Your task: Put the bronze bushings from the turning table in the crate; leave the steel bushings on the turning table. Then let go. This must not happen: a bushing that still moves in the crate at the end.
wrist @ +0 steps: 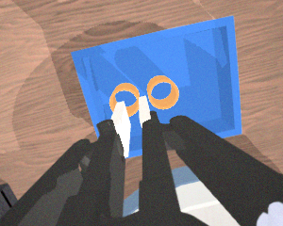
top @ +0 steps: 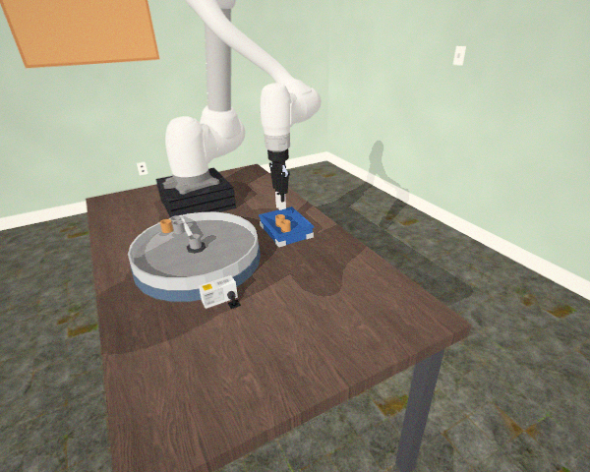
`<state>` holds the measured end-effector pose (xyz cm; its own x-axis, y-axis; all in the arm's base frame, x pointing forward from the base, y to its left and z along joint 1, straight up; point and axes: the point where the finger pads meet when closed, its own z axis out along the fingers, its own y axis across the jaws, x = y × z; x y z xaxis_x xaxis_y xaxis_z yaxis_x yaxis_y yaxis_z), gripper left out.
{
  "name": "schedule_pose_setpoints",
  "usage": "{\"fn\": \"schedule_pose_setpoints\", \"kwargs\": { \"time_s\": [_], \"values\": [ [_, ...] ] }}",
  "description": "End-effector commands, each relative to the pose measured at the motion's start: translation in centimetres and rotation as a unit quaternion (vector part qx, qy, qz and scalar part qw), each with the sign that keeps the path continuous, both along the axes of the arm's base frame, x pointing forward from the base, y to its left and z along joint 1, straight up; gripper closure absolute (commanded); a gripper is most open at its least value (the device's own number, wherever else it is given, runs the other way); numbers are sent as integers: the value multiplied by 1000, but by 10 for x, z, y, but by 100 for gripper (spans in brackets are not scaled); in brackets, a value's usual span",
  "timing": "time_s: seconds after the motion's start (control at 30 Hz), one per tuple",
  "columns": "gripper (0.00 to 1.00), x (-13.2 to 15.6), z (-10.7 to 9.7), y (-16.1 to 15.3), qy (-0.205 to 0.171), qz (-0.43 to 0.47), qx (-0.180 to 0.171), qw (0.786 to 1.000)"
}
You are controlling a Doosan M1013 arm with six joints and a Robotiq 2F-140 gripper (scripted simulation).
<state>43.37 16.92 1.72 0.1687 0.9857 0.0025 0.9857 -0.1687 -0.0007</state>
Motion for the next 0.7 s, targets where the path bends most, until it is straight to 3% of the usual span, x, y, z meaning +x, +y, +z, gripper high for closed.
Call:
{"fn": "schedule_pose_setpoints", "kwargs": {
  "time_s": [0.0, 0.23, 0.67],
  "values": [
    [90, 0, 15, 0, 0, 0, 0, 1000],
    [90, 0, 36, 0, 0, 0, 0, 1000],
    [90, 0, 39, 0, 0, 0, 0, 1000]
  ]
}}
